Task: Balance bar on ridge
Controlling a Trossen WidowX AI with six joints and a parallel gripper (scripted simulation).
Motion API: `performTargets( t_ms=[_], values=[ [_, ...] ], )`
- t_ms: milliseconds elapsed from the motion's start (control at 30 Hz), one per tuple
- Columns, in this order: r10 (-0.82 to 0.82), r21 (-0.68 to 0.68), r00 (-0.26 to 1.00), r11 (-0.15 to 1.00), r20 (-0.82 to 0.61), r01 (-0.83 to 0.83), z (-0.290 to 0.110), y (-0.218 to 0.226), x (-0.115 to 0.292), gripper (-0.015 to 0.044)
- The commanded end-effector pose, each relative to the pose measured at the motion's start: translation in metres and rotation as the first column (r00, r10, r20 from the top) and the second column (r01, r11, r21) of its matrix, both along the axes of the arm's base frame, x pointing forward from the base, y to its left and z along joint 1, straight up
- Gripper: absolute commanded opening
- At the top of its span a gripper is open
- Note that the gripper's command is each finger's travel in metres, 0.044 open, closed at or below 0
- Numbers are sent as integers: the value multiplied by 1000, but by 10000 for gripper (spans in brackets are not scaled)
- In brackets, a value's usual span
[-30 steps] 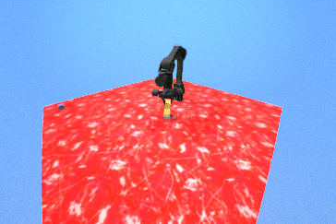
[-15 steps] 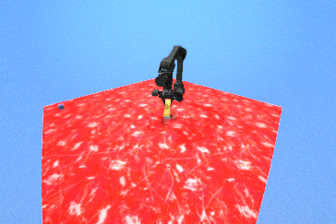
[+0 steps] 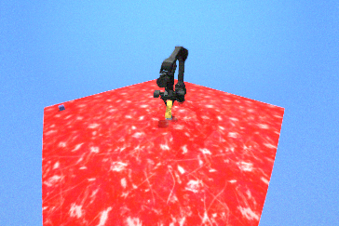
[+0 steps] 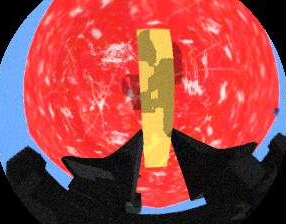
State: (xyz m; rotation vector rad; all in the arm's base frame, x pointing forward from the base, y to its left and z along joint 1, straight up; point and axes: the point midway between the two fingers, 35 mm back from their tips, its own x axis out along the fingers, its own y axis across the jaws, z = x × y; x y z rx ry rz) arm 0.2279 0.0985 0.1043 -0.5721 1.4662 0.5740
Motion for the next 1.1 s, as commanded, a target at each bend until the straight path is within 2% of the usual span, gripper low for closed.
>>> performTargets(
  t_ms=[0,1067],
  values=[
    [-2,0,1000,1000,1,2,-1,0,0,0],
    [-2,0,1000,1000,1,2,-4,0,0,0]
  ],
)
